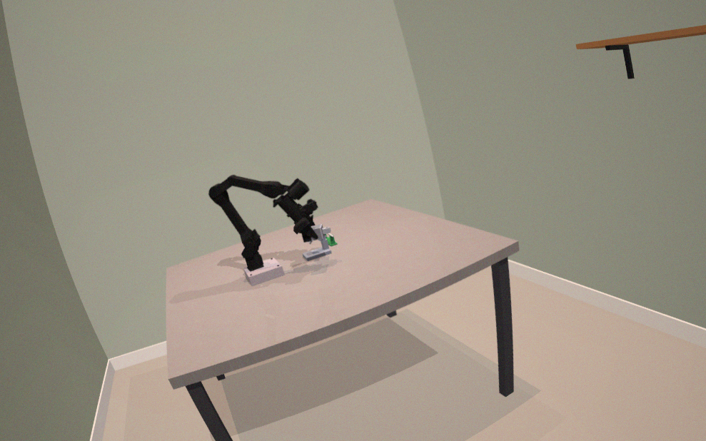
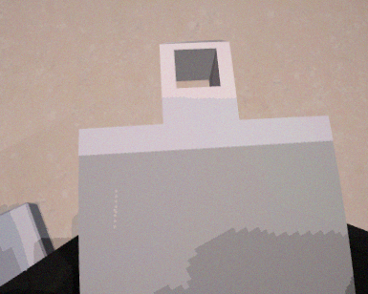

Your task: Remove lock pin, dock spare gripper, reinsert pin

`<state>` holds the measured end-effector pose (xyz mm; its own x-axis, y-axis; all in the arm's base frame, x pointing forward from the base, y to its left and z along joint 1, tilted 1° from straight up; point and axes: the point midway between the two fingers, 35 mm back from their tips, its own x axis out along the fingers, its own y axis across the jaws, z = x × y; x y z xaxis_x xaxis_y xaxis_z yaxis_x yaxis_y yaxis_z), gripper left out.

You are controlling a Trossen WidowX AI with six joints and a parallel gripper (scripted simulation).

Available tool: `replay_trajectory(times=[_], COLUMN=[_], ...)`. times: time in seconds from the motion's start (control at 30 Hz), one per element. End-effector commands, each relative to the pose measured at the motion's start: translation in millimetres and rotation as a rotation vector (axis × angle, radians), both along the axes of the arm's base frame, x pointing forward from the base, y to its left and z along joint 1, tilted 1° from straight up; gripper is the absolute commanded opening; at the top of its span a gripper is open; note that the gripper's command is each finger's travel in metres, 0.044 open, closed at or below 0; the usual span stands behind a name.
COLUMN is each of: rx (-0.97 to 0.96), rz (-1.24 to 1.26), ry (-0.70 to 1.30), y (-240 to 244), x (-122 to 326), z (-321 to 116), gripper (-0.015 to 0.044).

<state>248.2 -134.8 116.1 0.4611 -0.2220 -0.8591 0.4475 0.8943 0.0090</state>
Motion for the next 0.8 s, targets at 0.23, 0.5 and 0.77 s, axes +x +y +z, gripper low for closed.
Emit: replay_trajectory(times=[0.23,0.5,0.77], rx=[-0.002,-0.023,-0.061], rz=[0.008,0.057,0.113], ry=[0.023,0.143,0.262], y=[3.4,21.0,37.2], x=[-0.3,-3.5,-8.6], z=[-3.1,-13.6,-21.5], gripper=[0.0000,0.0000,0.0000])
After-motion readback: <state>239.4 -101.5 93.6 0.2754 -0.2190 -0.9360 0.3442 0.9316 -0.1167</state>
